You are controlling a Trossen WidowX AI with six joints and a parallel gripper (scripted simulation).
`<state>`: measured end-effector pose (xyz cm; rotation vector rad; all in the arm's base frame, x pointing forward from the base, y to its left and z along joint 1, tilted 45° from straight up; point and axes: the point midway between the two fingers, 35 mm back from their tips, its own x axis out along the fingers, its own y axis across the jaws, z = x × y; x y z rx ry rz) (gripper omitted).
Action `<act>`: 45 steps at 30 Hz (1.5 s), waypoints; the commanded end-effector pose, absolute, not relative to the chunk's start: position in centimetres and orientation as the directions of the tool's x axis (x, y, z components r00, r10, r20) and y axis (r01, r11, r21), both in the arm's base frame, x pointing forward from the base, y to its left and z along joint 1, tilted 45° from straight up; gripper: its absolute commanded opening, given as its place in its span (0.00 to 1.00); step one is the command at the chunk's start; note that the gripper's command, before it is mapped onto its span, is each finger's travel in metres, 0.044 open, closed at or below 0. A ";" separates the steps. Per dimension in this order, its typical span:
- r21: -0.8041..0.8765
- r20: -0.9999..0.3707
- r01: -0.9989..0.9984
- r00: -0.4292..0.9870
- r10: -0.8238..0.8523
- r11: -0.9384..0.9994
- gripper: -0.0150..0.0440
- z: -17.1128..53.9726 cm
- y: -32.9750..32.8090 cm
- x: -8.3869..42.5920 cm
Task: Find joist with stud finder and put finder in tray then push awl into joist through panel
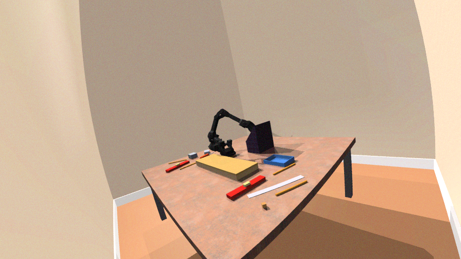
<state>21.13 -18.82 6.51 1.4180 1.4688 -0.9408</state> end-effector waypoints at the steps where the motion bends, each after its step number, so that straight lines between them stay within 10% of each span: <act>1: 0.046 -0.943 0.997 0.021 0.331 0.068 0.90 6.4 -19.1 21.1; 45: 0.047 -0.939 0.997 0.021 0.344 0.068 1.00 6.6 -18.8 21.1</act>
